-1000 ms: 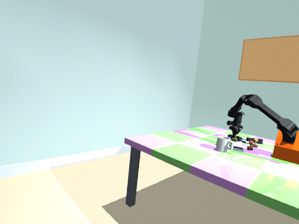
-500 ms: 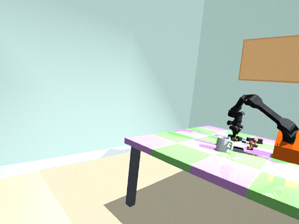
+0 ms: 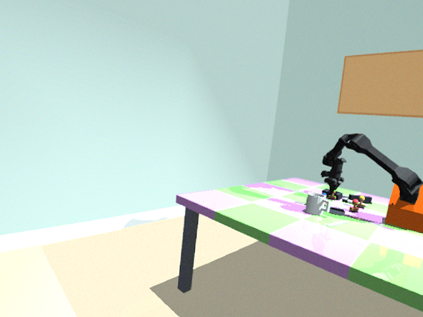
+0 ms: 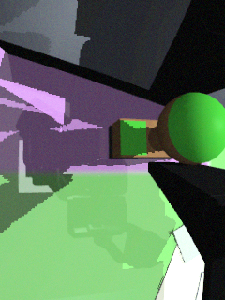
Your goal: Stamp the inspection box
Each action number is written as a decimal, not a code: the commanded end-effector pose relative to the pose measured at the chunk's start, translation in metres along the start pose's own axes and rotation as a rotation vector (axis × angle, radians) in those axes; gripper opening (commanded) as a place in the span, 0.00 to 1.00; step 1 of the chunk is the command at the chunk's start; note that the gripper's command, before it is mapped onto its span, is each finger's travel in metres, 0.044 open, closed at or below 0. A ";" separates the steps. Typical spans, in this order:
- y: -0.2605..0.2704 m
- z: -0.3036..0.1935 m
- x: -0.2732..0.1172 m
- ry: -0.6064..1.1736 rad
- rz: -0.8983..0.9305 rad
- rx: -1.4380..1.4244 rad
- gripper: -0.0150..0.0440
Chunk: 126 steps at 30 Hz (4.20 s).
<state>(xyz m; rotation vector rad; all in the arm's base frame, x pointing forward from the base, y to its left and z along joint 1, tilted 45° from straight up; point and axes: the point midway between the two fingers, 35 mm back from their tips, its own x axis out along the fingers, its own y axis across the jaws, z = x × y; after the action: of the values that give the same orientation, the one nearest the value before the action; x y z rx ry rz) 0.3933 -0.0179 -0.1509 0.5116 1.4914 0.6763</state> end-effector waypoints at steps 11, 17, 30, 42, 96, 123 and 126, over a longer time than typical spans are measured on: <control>0.001 -0.001 -0.003 0.007 -0.002 0.001 0.25; 0.001 0.000 -0.006 0.006 -0.004 0.001 0.25; 0.001 0.000 -0.012 0.005 -0.010 0.001 0.25; 0.001 0.001 -0.018 0.004 -0.015 0.001 0.25; 0.001 0.002 -0.045 0.001 -0.039 0.000 0.25; 0.002 0.002 -0.058 0.001 -0.050 -0.001 0.25; 0.002 0.002 -0.060 0.000 -0.051 -0.001 0.25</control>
<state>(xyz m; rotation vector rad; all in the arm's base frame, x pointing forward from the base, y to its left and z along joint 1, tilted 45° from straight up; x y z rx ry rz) 0.3971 -0.0550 -0.1091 0.4806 1.5021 0.6390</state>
